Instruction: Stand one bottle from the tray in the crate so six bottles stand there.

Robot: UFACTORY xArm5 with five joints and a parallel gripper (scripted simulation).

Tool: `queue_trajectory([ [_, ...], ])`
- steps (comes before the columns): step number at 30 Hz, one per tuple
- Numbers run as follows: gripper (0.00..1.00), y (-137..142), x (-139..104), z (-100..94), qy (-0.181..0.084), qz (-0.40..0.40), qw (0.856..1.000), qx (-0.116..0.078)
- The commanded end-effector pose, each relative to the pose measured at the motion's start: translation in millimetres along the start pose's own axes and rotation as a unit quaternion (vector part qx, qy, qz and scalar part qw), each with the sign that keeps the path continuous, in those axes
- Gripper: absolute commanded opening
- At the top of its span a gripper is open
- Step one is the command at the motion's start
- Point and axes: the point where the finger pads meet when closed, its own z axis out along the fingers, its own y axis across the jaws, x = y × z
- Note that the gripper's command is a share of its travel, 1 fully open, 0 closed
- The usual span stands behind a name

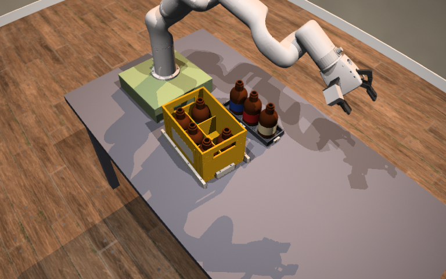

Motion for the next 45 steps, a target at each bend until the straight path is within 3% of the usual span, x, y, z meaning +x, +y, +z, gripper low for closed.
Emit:
queue_trajectory([
  [1, 1.00, -3, 1, -1.8, 0.001, 0.000, 1.000, 0.003],
  [20, 1.00, 1, 6, -3.3, 0.002, 0.007, 1.000, -0.004],
  [22, 1.00, 16, 21, -8.3, 0.007, 0.028, 0.999, -0.024],
  [24, 1.00, 43, 48, -19.6, 0.017, 0.069, 0.996, -0.061],
  [29, 1.00, 83, 81, -39.2, 0.032, 0.125, 0.986, -0.110],
  [30, 1.00, 85, 82, -40.4, 0.033, 0.128, 0.985, -0.113],
  [32, 1.00, 109, 98, -53.5, 0.042, 0.159, 0.976, -0.140],
  [35, 1.00, 112, 100, -55.2, 0.043, 0.163, 0.975, -0.143],
  [36, 1.00, 141, 117, -72.9, 0.055, 0.202, 0.962, -0.174],
  [37, 1.00, 141, 117, -72.9, 0.055, 0.202, 0.962, -0.174],
  [41, 1.00, 172, 132, -93.4, 0.068, 0.242, 0.946, -0.206],
  [45, 1.00, 216, 147, -123.8, 0.087, 0.296, 0.918, -0.248],
])
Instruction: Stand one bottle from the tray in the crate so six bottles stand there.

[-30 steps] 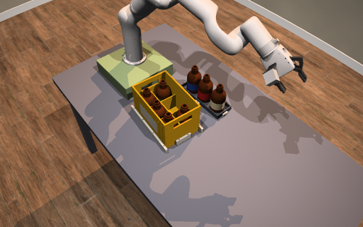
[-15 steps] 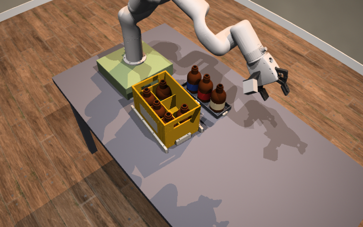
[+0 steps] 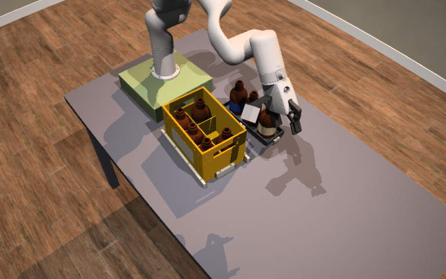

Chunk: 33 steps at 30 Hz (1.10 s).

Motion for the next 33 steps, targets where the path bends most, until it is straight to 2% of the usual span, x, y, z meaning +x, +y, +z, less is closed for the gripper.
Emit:
queue_trajectory([
  [1, 1.00, 48, 49, -17.8, 0.022, 0.068, 0.996, -0.046],
  [3, 1.00, 61, 60, -20.7, 0.028, 0.086, 0.994, -0.059],
  [4, 1.00, 75, 71, -24.4, 0.034, 0.107, 0.991, -0.074],
  [6, 1.00, 75, 71, -24.4, 0.034, 0.107, 0.991, -0.074],
  [8, 1.00, 110, 96, -33.4, 0.049, 0.152, 0.981, -0.106],
  [13, 1.00, 157, 122, -46.5, 0.069, 0.211, 0.964, -0.145],
  [18, 1.00, 210, 146, -62.2, 0.091, 0.274, 0.939, -0.188],
  [19, 1.00, 212, 146, -62.6, 0.092, 0.275, 0.938, -0.189],
  [20, 1.00, 232, 153, -68.8, 0.100, 0.298, 0.927, -0.204],
  [23, 1.00, 234, 154, -69.3, 0.100, 0.300, 0.926, -0.205],
  [25, 1.00, 264, 162, -78.7, 0.113, 0.333, 0.908, -0.227],
  [27, 1.00, 278, 166, -82.9, 0.118, 0.347, 0.900, -0.236],
  [33, 1.00, 280, 166, -83.6, 0.119, 0.349, 0.898, -0.238],
])
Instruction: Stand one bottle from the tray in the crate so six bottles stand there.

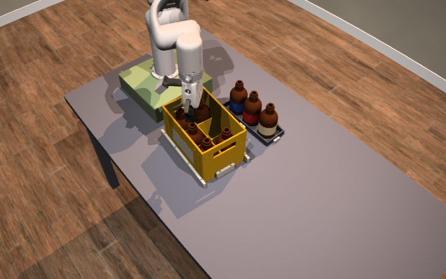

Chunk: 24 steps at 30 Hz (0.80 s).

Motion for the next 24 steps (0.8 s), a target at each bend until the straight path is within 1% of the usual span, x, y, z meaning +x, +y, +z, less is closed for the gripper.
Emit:
queue_trajectory([
  [1, 1.00, 2.8, 5.8, -1.7, 0.001, 0.006, 1.000, -0.001],
  [2, 0.00, 2.8, 5.8, -1.7, 0.001, 0.006, 1.000, -0.001],
  [24, 0.00, 2.8, 5.8, -1.7, 0.001, 0.006, 1.000, -0.001],
])
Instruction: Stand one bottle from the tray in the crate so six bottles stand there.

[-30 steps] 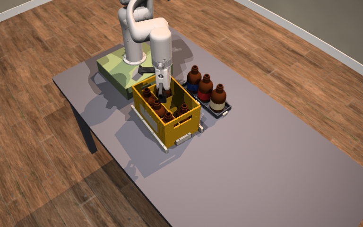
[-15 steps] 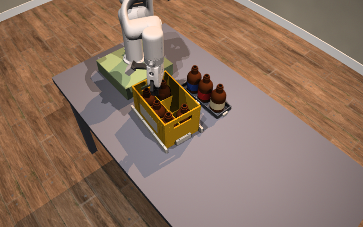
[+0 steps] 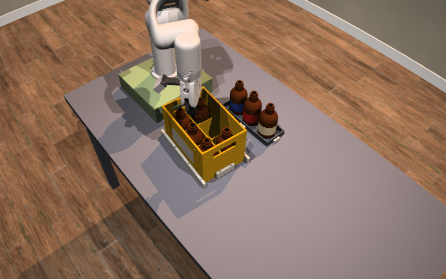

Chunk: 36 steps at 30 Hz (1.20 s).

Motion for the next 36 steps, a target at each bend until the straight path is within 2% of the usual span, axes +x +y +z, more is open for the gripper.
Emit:
queue_trajectory([
  [1, 0.00, -1, -1, -1.4, -0.001, 0.000, 1.000, 0.002],
  [13, 0.00, 2, -5, -1.5, -0.001, -0.001, 1.000, 0.002],
  [15, 0.00, 17, -31, -1.7, 0.000, -0.006, 1.000, 0.002],
  [17, 0.00, 17, -31, -1.7, 0.000, -0.006, 1.000, 0.002],
  [19, 0.00, 49, -75, -1.8, 0.000, -0.016, 1.000, 0.004],
  [28, 0.00, 132, -132, -0.8, 0.002, -0.050, 0.999, 0.008],
  [29, 0.65, 142, -139, -0.7, 0.002, -0.050, 0.999, 0.008],
  [32, 0.65, 169, -161, -0.7, 0.002, -0.050, 0.999, 0.008],
  [34, 0.65, 169, -161, -0.7, 0.002, -0.050, 0.999, 0.008],
  [35, 0.65, 196, -183, -0.9, 0.002, -0.050, 0.999, 0.008],
  [36, 0.65, 203, -189, -0.9, 0.002, -0.050, 0.999, 0.008],
])
